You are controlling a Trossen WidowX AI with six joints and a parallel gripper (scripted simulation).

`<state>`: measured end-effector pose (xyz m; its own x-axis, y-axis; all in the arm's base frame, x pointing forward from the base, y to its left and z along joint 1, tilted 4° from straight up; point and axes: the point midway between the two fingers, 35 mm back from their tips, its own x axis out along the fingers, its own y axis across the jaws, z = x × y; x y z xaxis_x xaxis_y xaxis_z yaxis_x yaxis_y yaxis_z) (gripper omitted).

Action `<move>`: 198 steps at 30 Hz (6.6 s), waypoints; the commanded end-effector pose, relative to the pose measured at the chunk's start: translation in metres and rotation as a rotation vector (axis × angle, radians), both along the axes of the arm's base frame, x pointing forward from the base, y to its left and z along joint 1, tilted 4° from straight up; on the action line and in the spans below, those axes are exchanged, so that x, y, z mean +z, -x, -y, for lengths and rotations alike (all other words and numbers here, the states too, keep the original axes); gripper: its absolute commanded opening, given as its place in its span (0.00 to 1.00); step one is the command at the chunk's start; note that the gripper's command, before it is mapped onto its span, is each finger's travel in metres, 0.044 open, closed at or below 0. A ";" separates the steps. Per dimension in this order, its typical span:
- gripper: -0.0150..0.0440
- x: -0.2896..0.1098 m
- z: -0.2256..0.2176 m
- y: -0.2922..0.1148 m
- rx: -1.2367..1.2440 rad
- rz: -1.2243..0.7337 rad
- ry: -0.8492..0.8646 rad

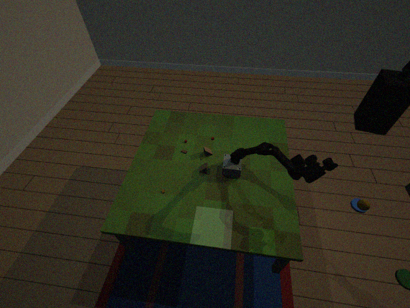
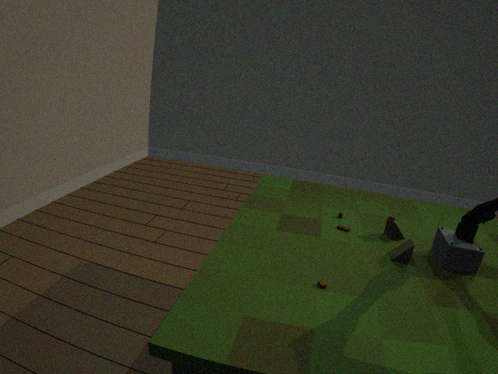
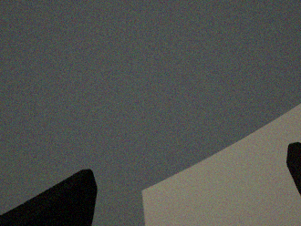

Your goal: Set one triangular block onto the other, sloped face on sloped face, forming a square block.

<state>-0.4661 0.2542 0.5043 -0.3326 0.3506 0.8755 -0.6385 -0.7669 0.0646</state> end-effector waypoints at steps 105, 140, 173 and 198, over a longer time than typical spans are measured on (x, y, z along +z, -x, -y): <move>1.00 -0.506 0.150 -0.662 -0.030 3.083 0.783; 0.96 -0.556 0.147 -0.673 -0.011 3.088 0.777; 0.25 -0.541 0.146 -0.686 0.152 2.879 0.709; 0.25 -0.522 0.138 -0.728 0.477 2.289 0.515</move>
<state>0.2575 0.1150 -0.0182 -0.2831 -0.0203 -0.9589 0.2017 -0.9787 -0.0388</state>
